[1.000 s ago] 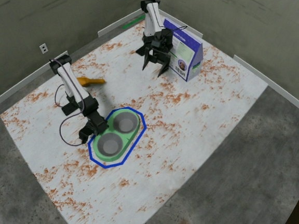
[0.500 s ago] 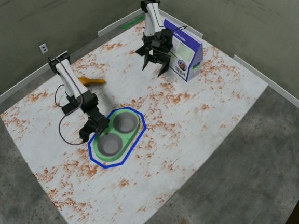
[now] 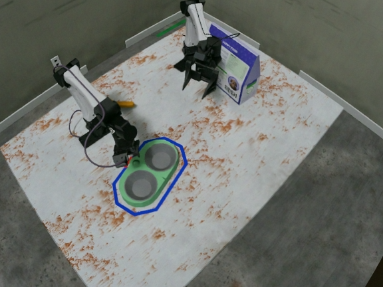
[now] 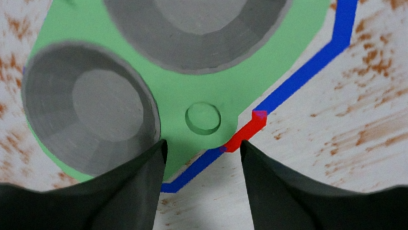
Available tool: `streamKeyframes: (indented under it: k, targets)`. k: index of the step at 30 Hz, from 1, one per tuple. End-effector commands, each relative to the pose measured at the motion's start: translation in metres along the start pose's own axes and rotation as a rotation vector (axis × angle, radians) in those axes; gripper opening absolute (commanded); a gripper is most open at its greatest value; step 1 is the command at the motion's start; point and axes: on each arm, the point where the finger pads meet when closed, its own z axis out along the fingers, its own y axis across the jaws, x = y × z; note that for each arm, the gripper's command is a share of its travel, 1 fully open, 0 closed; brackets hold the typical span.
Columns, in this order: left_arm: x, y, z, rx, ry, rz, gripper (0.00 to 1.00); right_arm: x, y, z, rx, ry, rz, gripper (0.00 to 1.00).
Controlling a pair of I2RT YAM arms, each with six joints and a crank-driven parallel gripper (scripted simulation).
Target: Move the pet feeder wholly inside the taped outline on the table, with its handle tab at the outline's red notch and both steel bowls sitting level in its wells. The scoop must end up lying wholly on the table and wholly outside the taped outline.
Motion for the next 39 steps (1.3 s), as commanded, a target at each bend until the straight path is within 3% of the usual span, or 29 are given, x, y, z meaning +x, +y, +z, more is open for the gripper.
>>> streamKeyframes:
  k: [1, 7, 14, 39]
  targets:
    - [0.002, -0.001, 0.002, 0.009, 0.003, -0.001, 1.00, -0.008, 0.007, -0.005, -0.141, -0.150, -0.247, 0.60]
    - [0.002, -0.001, 0.002, 0.009, 0.003, -0.001, 1.00, -0.004, 0.006, -0.010, -0.241, -0.286, -0.498, 0.60]
    - [0.002, -0.001, 0.002, 0.009, 0.003, -0.001, 1.00, 0.003, 0.002, -0.011, -0.292, -0.346, -0.606, 0.60]
    - [-0.006, 0.000, 0.000, 0.001, -0.011, 0.011, 1.00, 0.007, -0.002, -0.011, -0.291, -0.337, -0.601, 0.60]
